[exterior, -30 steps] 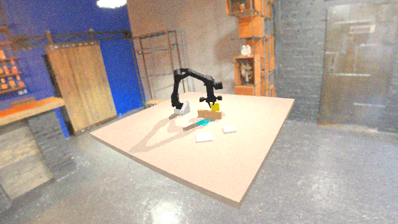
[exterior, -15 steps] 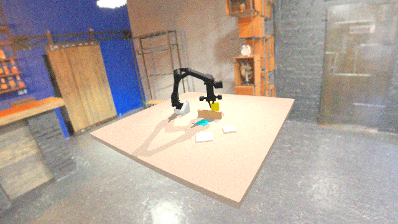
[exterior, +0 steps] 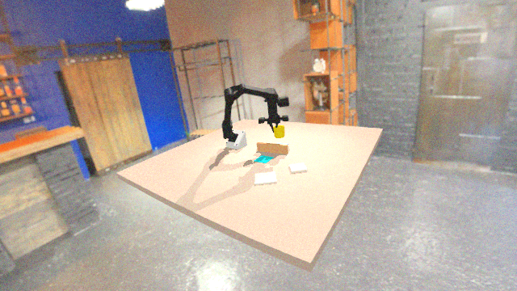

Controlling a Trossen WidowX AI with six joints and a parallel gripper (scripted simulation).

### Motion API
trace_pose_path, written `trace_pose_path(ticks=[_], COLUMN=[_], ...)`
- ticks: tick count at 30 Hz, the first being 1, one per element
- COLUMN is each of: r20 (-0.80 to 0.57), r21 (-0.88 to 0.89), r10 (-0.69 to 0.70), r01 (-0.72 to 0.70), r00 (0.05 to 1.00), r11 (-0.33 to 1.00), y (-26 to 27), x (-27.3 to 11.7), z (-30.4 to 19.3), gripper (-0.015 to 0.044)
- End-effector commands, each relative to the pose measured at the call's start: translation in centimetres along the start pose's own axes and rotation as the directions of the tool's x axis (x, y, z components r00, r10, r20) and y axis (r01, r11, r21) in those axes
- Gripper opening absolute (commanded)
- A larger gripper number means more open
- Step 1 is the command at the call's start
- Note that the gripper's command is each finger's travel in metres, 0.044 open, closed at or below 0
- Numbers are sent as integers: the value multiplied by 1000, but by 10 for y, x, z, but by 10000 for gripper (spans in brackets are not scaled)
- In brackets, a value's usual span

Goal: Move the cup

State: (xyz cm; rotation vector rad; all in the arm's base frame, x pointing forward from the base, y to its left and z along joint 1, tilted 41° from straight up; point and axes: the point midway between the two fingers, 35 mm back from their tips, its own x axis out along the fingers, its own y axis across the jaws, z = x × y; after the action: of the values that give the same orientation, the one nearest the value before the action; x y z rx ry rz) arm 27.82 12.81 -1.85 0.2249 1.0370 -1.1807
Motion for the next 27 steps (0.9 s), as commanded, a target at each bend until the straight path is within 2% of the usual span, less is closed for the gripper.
trace_pose_path(ticks=[1,6,27], r20=[-3,-2,1], r21=[4,3,-1], r10=[3,3,3], r01=[-3,-3,-3], r00=[1000,1000,1000], r11=[1000,1000,1000], y=[0,0,-2], x=[-11,-22,-19], z=[-1,1,6], gripper=[0,0,0])
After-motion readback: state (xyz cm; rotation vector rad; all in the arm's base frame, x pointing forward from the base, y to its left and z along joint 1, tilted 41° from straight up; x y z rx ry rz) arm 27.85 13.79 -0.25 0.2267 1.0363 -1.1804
